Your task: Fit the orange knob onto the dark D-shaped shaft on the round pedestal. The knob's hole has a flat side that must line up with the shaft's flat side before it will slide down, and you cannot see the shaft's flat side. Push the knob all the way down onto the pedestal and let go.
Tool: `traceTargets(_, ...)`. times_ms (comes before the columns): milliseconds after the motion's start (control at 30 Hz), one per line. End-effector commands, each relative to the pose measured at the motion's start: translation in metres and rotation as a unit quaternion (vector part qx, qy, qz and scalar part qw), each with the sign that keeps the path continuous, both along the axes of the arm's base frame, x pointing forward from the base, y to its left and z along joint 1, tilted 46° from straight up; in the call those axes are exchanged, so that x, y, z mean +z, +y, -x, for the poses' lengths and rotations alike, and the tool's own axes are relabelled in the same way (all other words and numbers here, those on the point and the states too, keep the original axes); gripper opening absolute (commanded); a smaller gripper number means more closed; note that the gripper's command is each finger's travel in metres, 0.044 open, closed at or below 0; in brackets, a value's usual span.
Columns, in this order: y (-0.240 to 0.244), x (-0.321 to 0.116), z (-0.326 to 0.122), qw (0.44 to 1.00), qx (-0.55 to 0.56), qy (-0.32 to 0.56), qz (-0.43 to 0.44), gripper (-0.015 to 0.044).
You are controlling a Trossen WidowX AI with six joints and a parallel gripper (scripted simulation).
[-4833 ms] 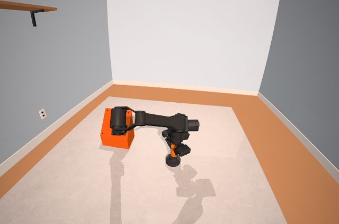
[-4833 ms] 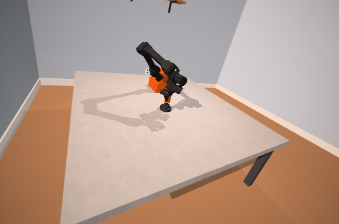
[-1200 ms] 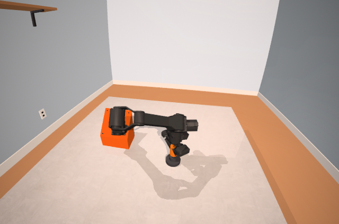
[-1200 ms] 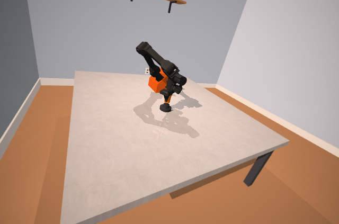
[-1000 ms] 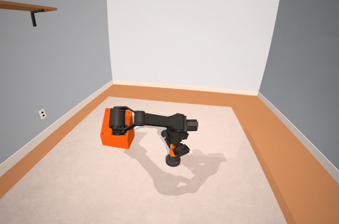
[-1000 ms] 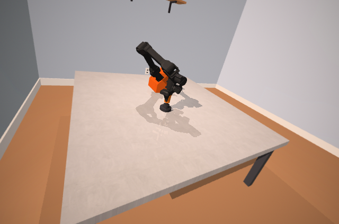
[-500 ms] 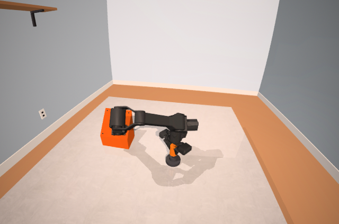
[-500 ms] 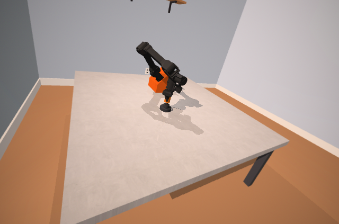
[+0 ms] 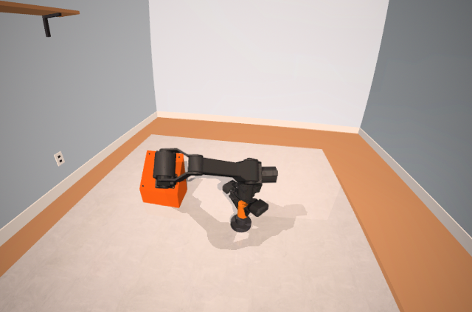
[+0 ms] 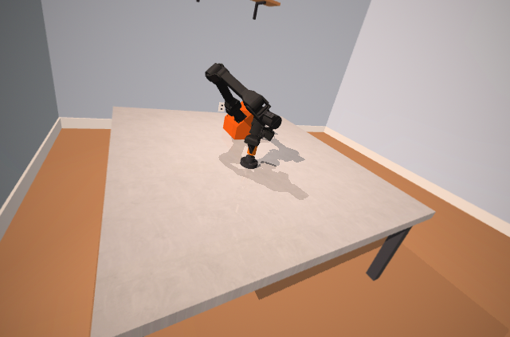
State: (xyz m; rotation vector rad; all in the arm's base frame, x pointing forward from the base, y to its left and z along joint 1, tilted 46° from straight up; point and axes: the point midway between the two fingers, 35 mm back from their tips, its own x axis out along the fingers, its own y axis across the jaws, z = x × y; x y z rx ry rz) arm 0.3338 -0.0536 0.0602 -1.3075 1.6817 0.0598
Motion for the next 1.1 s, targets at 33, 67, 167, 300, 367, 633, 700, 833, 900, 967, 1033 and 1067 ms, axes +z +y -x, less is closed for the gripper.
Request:
traceTargets(33, 0.0010, 0.0017, -0.0022, 1.000, 0.003, -0.003, -0.001, 0.0000)
traceTargets(67, 0.0009, 0.0016, -0.0021, 1.000, 0.003, -0.003, -0.001, 0.0000)
traceTargets(167, 0.0007, 0.0010, -0.0018, 1.000, 0.003, -0.003, -0.001, 0.0000)
traceTargets(300, 0.0005, 0.0001, -0.0014, 1.000, 0.003, -0.003, -0.001, 0.0000)
traceTargets(367, 0.0004, -0.0004, -0.0013, 1.000, 0.003, -0.003, -0.001, 0.0000)
traceTargets(633, 0.0007, -0.0016, 0.0017, 1.000, 0.003, -0.003, -0.001, 0.0000)
traceTargets(700, 0.0009, -0.0018, 0.0030, 1.000, 0.003, -0.003, -0.001, 0.0000)
traceTargets(833, 0.0020, -0.0023, 0.0057, 1.000, 0.003, -0.003, -0.001, 0.0000)
traceTargets(900, 0.0026, -0.0020, 0.0054, 1.000, 0.003, -0.003, -0.002, 0.0000)
traceTargets(967, 0.0030, -0.0017, 0.0052, 1.000, 0.003, -0.003, -0.002, 0.0000)
traceTargets(1033, 0.0032, -0.0016, 0.0050, 1.000, 0.003, -0.003, -0.002, 0.0000)
traceTargets(1067, 0.0032, -0.0017, 0.0048, 1.000, 0.003, -0.003, -0.002, 0.0000)
